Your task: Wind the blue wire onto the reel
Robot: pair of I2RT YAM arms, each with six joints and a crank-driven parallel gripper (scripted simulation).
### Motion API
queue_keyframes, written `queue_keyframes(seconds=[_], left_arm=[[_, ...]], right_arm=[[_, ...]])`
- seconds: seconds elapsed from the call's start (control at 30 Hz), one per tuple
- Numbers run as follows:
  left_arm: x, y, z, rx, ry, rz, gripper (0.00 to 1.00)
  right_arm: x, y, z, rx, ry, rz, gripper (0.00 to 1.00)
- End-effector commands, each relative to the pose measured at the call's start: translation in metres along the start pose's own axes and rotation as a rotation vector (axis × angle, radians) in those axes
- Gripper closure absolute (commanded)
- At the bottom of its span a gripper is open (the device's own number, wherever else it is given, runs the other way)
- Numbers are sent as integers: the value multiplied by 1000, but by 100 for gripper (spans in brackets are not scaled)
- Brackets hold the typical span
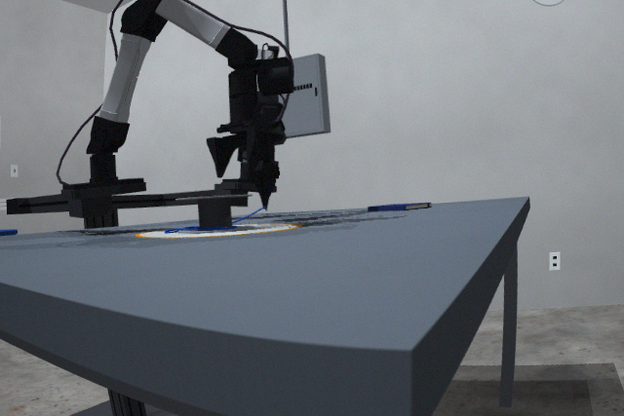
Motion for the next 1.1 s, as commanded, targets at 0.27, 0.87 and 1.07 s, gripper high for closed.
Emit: queue_keyframes(seconds=[0.27,0.87,1.07], left_arm=[[11,2,5,9,-29,-11,100],[10,0,4,9,-29,-11,100],[10,-1,4,9,-29,-11,100]], right_arm=[[-18,24,-20,8,5,-589,23],[-21,75,-6,36,20,-1741,23],[-11,93,-7,48,31,-2094,23]])
Point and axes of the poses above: on each arm, the point where the finger pads meet when closed, its own z axis back along the fingers, its own y axis across the jaws, x = y × z, the point moved 7 cm from there along z, back along the fingers, and after that the axes turned 2 degrees about z, right-handed, at the moved point
